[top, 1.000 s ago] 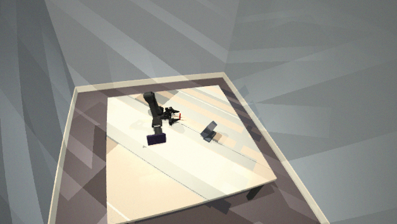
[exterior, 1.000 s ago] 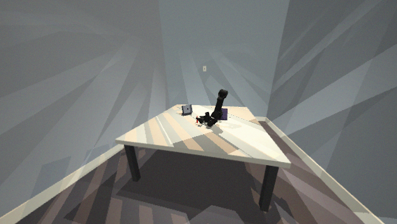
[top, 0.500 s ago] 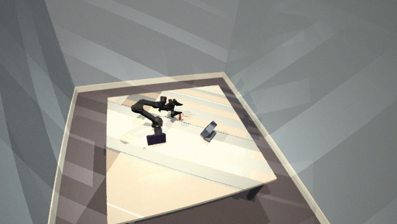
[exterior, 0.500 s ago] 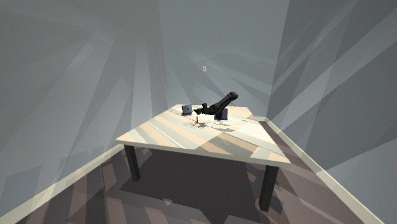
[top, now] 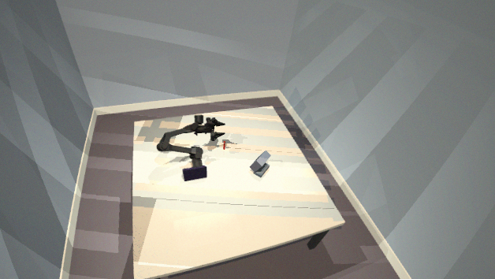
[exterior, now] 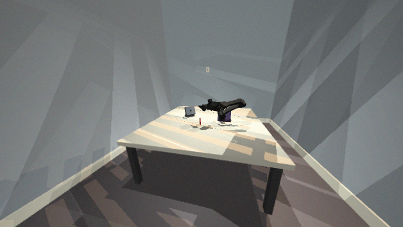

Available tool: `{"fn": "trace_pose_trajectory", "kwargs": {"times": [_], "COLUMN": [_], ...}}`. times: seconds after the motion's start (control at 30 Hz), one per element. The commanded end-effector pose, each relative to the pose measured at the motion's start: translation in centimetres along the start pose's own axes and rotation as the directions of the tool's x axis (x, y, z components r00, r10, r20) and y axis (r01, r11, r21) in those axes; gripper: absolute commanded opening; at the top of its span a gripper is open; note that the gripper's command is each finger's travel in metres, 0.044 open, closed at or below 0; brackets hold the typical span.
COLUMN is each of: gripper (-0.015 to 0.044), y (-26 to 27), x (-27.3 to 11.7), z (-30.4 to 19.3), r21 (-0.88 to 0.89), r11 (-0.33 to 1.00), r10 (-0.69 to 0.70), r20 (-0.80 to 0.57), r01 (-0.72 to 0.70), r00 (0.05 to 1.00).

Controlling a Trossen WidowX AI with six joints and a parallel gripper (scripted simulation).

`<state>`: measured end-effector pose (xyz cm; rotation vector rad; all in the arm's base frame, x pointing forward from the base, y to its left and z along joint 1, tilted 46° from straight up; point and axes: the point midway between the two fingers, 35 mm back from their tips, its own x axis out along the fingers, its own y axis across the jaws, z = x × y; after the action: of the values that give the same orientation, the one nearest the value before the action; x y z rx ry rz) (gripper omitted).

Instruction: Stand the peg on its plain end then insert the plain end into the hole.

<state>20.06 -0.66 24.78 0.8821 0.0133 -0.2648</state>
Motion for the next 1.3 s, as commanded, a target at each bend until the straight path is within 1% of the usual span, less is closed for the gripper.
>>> {"fn": "trace_pose_trajectory", "kwargs": {"times": [0.0,0.33,0.63,0.77,0.97,1.13,1.27], "gripper": [0.0440,0.0440,0.0440,0.0440,0.0440,0.0440,0.0440], "y": [0.2,-0.5,-1.7,-2.3,-2.9,-3.2,-3.1], "x": [0.4,1.7,2.3,2.3,2.1,1.8,1.5], "z": [-0.4,-3.0,-5.0,-5.8,-7.0,-7.7,-8.1], "r21": [-0.075,-0.300,-0.455,-0.501,-0.532,-0.522,-0.487], "r11": [0.997,0.951,0.887,0.864,0.846,0.853,0.872], "r10": [-0.024,-0.164,-0.305,-0.360,-0.422,-0.443,-0.434], "r20": [-0.056,-0.267,-0.453,-0.531,-0.652,-0.744,-0.814], "r01": [0.020,0.080,0.077,0.059,0.016,-0.021,-0.046], "r00": [0.998,0.950,0.838,0.767,0.630,0.500,0.386]}}
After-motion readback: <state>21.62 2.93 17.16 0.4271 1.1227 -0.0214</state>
